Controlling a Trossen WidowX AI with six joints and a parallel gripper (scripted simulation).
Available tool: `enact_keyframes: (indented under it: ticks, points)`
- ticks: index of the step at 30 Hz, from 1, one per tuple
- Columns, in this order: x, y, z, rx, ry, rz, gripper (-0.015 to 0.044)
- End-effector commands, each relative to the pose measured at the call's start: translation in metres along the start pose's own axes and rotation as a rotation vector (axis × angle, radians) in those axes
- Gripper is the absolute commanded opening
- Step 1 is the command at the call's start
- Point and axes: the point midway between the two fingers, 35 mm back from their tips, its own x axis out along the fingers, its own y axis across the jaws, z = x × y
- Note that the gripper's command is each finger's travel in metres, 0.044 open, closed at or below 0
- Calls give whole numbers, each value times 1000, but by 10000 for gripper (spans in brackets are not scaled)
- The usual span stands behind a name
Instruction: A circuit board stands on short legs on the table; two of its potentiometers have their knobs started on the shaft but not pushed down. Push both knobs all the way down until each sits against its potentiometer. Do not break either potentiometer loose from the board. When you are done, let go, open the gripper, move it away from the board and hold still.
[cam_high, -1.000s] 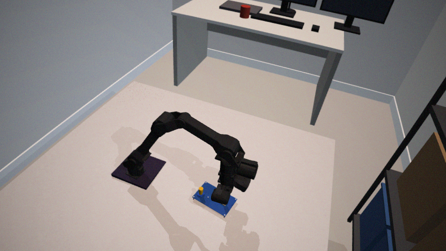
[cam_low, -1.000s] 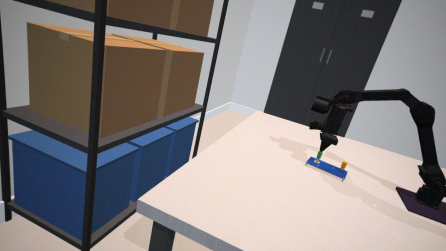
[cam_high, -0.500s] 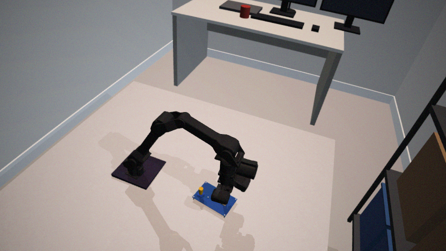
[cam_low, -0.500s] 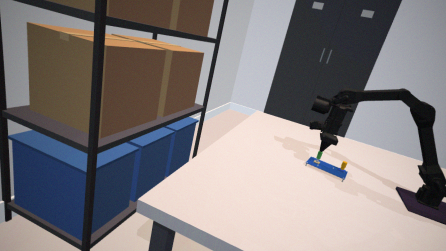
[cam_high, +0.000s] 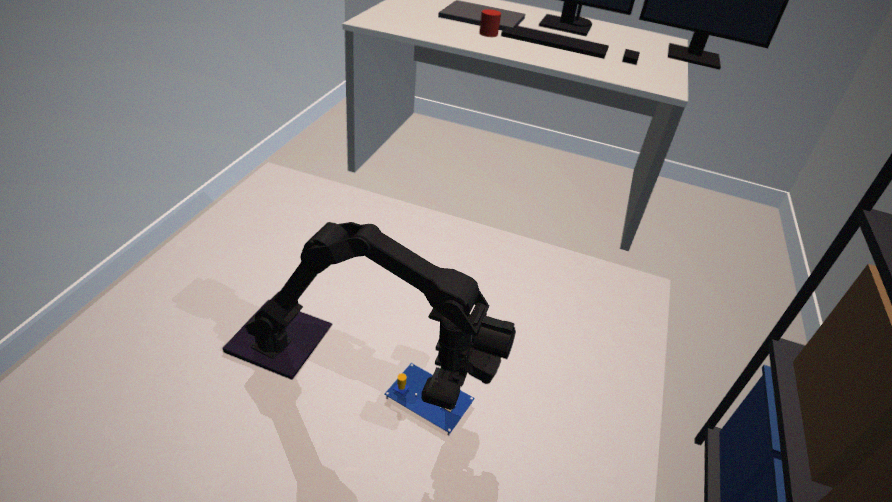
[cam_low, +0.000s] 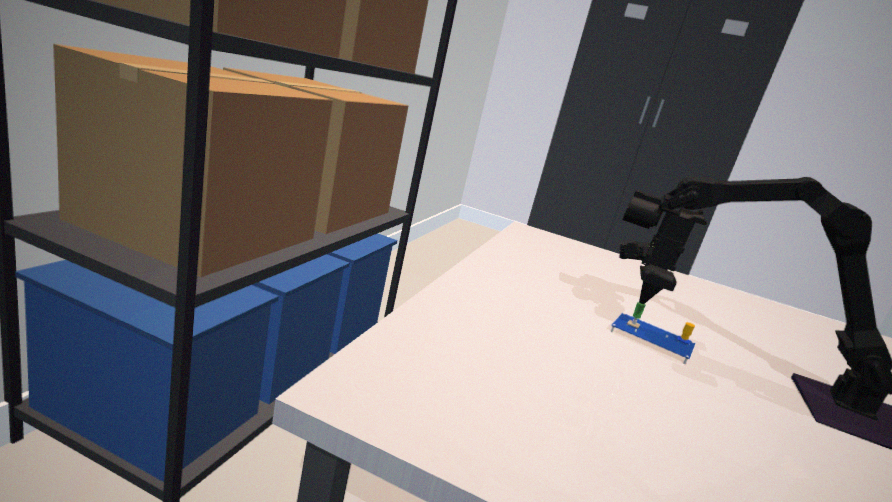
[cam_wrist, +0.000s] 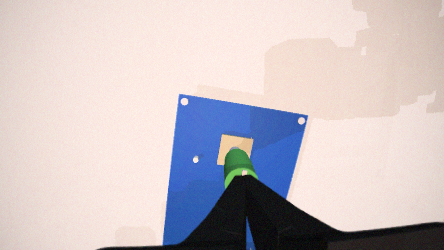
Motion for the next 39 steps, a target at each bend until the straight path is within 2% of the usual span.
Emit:
enact_keyframes:
  ticks: [1, 39]
  points:
    - [25, 1, 1, 5, 33, 4, 0]
    - [31, 1, 1, 5, 33, 5, 0]
